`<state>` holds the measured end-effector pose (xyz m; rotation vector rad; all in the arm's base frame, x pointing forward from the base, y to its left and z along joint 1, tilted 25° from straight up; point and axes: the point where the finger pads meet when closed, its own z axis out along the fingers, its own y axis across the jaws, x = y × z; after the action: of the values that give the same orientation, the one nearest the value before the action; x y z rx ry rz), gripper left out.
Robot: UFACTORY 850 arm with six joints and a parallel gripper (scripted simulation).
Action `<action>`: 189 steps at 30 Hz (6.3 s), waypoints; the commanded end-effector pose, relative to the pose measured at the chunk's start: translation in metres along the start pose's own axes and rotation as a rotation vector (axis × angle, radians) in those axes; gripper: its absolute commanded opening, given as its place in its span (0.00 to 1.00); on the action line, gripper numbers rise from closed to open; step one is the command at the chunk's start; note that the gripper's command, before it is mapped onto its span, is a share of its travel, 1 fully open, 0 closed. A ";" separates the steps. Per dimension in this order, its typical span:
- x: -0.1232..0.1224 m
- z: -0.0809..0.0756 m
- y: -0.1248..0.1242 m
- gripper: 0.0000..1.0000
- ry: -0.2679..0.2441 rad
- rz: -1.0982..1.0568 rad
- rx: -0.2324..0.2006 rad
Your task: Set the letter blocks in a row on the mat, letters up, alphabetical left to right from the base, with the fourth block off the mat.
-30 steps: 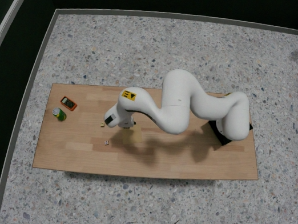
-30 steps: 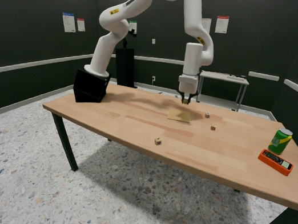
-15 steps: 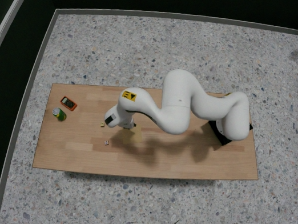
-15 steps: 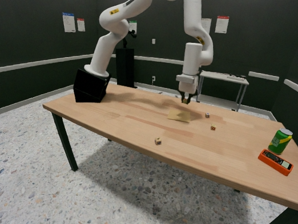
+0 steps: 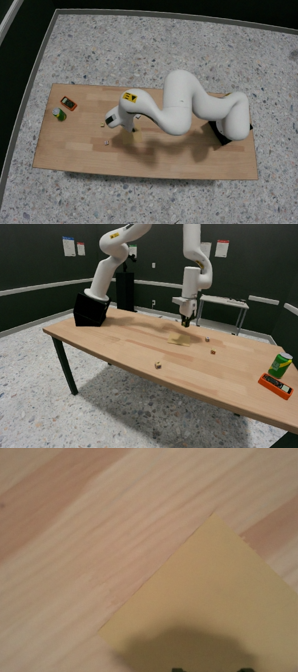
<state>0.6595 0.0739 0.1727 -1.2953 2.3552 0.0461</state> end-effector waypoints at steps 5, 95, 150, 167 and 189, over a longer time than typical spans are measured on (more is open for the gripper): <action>-0.003 0.000 0.004 0.23 0.023 0.234 -0.006; -0.023 -0.001 0.050 0.23 0.020 2.438 0.023; -0.022 0.095 0.050 0.23 0.021 2.438 0.024; -0.022 0.095 0.050 0.23 0.021 2.438 0.024; -0.022 0.098 0.050 0.23 0.021 2.438 0.024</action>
<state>0.6642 0.1428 0.0834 1.9445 2.2324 0.6190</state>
